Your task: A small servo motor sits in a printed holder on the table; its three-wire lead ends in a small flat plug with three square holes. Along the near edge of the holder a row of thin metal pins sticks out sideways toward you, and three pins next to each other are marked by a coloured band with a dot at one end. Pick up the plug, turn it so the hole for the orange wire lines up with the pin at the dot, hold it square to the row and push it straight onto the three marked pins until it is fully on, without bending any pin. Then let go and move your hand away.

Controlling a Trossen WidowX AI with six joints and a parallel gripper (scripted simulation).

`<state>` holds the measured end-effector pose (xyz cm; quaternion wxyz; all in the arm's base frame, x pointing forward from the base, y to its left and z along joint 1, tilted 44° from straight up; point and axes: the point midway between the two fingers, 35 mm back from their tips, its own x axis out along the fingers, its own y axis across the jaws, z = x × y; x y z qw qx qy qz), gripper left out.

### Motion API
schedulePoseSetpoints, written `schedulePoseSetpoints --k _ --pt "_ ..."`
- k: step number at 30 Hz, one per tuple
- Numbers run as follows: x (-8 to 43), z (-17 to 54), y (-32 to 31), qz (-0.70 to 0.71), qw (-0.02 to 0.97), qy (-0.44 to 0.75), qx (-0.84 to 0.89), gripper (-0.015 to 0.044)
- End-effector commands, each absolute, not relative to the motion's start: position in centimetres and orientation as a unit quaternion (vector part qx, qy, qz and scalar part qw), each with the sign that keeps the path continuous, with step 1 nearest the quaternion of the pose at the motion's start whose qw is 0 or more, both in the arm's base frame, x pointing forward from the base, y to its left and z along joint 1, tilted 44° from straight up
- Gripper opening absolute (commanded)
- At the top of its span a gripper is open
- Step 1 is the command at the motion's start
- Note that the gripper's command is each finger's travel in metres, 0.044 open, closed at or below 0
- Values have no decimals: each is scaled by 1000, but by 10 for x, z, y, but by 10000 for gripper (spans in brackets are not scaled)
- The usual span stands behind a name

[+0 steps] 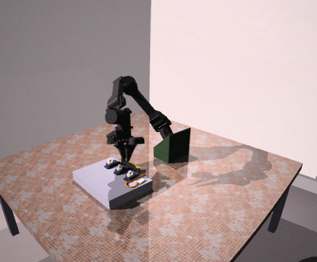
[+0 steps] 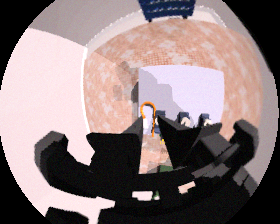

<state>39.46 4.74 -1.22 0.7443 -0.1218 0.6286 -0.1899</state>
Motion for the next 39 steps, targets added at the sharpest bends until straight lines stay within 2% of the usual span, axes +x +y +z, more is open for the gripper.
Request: schedulePoseSetpoints --k 1,11,38,39 --pt "386 -36 48 -210 707 656 -156 115" --pt "358 -90 48 -249 609 708 -258 115" --pt "352 -119 21 -250 607 708 -260 115" --pt "352 -119 21 -250 607 708 -260 89"
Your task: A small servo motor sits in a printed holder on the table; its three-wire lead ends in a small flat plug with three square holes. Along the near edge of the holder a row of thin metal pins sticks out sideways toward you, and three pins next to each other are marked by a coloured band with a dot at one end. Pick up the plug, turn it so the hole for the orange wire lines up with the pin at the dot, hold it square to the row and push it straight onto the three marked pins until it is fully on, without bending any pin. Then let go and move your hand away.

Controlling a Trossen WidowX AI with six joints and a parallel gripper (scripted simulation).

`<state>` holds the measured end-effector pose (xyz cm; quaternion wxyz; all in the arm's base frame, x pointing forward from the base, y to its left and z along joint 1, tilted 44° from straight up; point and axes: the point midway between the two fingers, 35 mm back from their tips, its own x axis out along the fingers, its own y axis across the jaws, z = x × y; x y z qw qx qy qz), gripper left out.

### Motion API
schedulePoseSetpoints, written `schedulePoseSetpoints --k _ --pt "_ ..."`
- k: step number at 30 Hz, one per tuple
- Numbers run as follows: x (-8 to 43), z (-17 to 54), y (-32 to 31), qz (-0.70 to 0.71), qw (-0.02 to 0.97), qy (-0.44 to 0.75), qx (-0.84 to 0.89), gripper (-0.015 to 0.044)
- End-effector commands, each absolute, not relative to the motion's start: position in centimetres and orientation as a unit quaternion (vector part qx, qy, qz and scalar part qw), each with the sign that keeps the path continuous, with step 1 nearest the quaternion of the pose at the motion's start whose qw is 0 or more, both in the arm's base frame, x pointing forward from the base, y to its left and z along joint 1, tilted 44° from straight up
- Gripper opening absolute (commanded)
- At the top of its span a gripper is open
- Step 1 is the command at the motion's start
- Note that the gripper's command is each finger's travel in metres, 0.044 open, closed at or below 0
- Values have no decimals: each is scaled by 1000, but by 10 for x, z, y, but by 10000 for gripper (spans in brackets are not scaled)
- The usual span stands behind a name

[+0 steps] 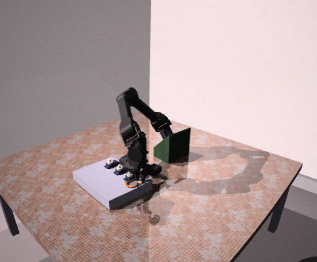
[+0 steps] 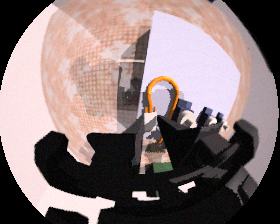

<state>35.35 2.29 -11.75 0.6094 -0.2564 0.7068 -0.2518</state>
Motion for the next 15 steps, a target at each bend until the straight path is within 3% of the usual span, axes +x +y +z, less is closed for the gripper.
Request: schedulePoseSetpoints --k 1,7,15 --pt "352 -119 21 -250 607 708 -260 62" --pt "352 -119 21 -250 607 708 -260 3" --pt "358 -95 44 -249 607 708 -260 0"
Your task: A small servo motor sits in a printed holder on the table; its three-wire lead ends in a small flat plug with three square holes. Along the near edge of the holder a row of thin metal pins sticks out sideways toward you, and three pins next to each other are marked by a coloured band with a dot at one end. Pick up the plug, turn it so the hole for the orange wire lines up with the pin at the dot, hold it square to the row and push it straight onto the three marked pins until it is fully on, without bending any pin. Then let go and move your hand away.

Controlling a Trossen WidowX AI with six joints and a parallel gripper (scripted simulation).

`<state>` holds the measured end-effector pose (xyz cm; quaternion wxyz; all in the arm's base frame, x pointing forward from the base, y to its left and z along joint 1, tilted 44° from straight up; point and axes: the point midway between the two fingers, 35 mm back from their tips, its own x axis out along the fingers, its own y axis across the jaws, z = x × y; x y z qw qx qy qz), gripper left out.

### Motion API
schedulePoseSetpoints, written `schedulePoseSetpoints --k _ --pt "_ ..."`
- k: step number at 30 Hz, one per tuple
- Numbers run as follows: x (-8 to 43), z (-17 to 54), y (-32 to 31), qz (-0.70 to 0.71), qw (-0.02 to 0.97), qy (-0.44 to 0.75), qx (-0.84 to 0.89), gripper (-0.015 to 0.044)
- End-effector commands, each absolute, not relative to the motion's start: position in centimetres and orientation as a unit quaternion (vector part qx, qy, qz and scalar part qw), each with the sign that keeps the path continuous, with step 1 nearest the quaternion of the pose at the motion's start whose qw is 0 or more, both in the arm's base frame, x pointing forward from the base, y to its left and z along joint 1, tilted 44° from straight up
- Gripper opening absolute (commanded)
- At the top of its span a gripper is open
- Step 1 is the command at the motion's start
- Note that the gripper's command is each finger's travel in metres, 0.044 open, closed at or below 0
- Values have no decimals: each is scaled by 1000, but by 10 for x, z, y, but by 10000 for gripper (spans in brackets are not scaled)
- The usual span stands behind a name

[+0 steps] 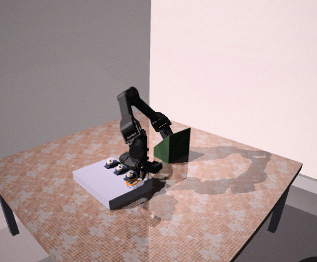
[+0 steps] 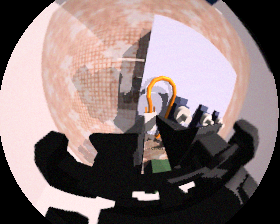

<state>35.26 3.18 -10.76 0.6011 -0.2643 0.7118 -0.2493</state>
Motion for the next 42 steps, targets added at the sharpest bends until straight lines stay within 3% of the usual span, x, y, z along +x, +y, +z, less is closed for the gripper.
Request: schedulePoseSetpoints --k 1,11,42 --pt "358 -90 49 -249 607 708 -260 0" --pt "356 -75 61 -219 596 718 -285 0" --pt "307 -53 56 182 363 729 -550 0"
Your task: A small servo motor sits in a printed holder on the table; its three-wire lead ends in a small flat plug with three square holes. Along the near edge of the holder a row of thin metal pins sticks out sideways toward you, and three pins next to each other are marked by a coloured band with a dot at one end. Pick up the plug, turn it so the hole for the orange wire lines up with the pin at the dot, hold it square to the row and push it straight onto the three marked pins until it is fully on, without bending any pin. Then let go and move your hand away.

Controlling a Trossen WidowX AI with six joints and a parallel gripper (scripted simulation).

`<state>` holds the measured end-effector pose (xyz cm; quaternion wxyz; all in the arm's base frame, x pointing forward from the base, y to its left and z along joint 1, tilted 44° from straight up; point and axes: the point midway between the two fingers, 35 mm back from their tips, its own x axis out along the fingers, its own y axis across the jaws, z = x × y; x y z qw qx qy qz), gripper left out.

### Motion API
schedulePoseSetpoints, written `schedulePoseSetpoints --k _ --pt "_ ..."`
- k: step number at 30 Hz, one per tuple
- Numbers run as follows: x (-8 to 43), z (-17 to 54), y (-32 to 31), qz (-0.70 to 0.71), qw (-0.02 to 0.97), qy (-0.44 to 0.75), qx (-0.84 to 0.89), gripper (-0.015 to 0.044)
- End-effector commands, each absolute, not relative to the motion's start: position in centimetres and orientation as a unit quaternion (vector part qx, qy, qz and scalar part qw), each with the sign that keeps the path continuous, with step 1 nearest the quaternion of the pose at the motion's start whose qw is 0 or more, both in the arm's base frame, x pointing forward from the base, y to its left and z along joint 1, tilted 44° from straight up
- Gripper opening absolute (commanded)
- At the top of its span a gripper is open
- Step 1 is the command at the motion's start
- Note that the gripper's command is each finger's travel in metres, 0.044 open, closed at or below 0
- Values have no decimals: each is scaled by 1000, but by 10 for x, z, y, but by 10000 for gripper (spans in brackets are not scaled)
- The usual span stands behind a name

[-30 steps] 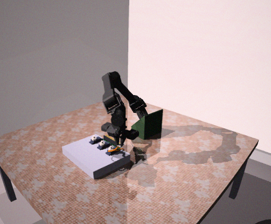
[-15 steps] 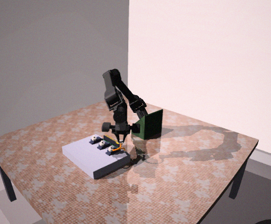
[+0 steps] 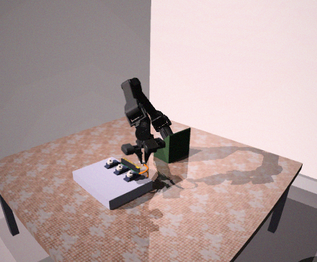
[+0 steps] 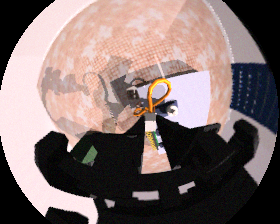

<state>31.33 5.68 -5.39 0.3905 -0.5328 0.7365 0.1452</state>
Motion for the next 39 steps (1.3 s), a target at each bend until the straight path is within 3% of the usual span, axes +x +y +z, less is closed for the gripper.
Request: schedulePoseSetpoints --k 1,39 --pt "306 -52 56 195 354 726 -556 0" --pt "238 -32 39 602 -65 453 -654 0"
